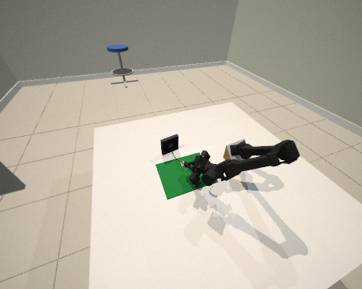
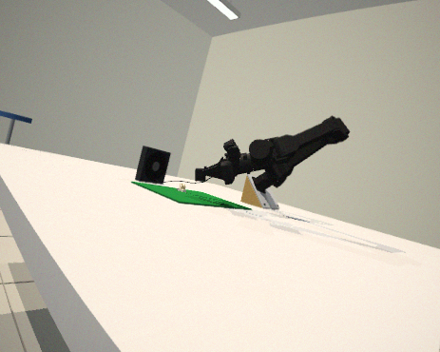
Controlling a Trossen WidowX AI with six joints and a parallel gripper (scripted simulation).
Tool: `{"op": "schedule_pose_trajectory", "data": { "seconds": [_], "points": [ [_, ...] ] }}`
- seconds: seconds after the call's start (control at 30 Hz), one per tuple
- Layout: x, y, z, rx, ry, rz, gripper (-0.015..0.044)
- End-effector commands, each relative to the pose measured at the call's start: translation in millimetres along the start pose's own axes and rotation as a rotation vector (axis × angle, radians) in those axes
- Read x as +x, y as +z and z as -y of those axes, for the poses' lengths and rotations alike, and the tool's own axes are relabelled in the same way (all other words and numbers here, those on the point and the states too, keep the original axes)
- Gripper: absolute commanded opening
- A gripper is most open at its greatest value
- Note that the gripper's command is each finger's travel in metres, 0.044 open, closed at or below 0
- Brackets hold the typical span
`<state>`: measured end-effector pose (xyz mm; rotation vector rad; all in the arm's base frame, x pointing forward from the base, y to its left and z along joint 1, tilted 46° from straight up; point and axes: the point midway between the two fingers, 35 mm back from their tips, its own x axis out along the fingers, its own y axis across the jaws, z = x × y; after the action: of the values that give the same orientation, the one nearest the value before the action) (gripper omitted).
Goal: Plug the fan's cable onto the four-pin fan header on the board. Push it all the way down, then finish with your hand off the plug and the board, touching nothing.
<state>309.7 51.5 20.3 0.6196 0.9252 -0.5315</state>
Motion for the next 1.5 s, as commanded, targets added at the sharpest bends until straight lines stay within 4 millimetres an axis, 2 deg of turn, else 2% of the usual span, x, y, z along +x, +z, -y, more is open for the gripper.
{"op": "schedule_pose_trajectory", "data": {
  "seconds": [0.0,0.67,1.47],
  "points": [
    [-3.9,0.8,-0.6,0.030,0.020,0.050,0.0000],
    [-28.1,2.8,-1.0,0.199,0.160,0.277,0.0000],
    [-29.7,10.7,1.5,0.184,0.147,0.260,0.0000]
  ]
}}
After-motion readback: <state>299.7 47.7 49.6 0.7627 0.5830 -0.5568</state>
